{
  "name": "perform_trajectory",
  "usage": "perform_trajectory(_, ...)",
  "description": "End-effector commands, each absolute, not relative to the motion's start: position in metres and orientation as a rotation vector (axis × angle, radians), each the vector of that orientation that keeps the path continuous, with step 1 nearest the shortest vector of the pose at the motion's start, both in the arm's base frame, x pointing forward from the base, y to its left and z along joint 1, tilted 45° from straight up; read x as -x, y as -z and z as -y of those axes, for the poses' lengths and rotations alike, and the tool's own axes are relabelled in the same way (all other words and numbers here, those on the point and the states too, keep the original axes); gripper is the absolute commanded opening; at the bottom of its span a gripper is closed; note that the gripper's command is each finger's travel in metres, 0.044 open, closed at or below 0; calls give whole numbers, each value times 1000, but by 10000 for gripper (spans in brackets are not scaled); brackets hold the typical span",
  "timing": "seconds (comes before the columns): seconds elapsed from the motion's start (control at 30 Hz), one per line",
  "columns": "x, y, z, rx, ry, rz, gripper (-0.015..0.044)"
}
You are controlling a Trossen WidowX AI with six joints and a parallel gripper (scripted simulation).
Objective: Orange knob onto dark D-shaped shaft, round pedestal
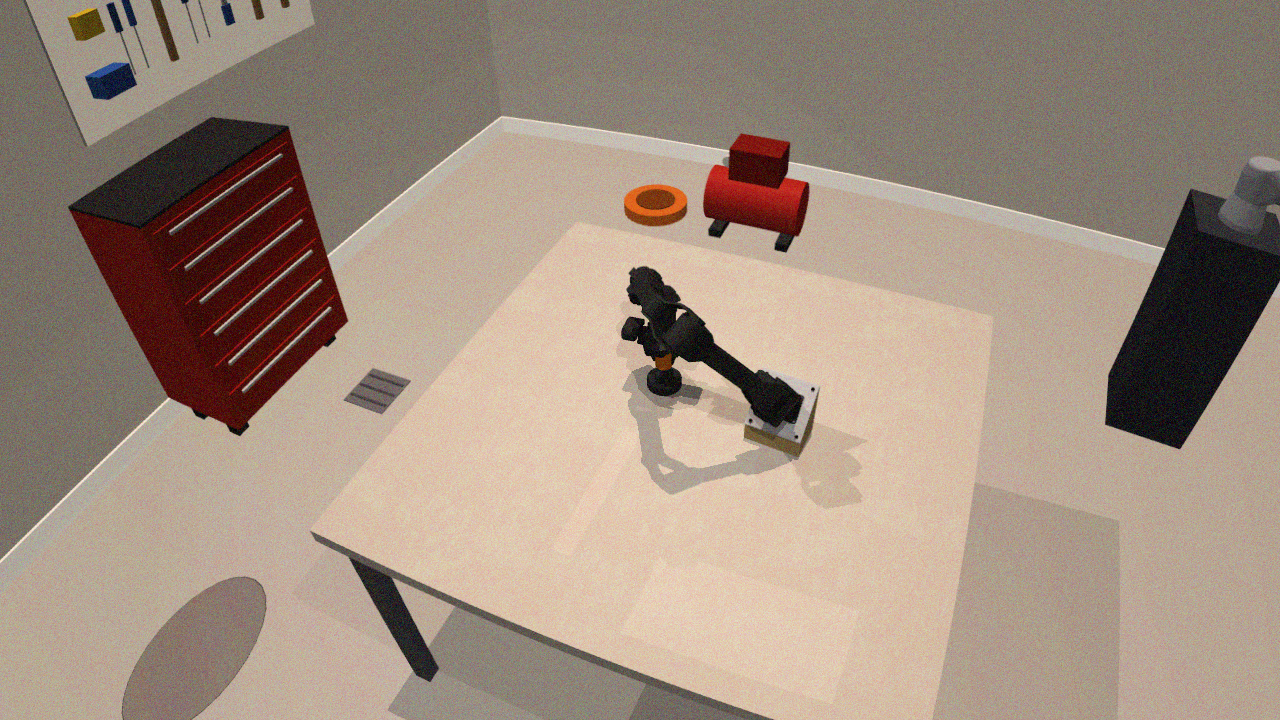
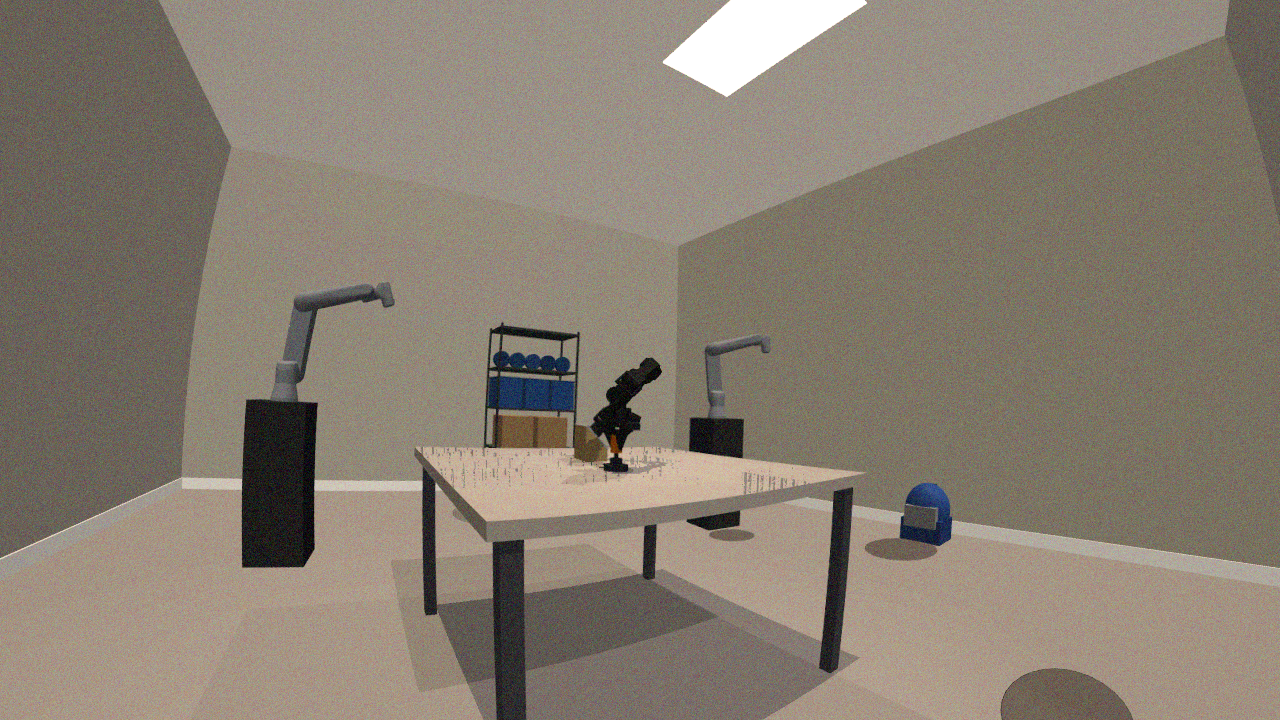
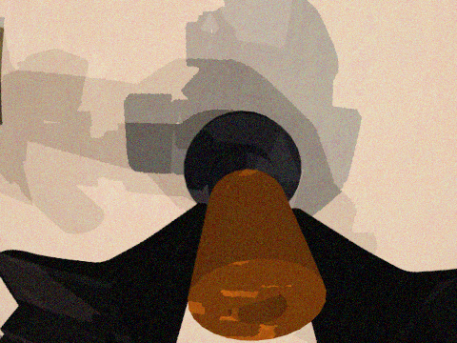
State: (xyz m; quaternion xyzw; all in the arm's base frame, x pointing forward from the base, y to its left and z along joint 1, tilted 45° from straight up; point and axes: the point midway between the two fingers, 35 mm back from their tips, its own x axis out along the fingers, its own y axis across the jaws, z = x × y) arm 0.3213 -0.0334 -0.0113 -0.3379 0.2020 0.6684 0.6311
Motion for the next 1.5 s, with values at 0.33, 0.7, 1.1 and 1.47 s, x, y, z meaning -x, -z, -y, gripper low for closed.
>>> perform_trajectory(0.33,-320,12,32,784,-1535,-454,0)
perform_trajectory(0.7,-322,10,35,784,-1535,-455,0)
perform_trajectory(1.1,-321,12,33,945,-1600,-296,0)
perform_trajectory(1.47,-320,13,32,945,-1600,-296,0)
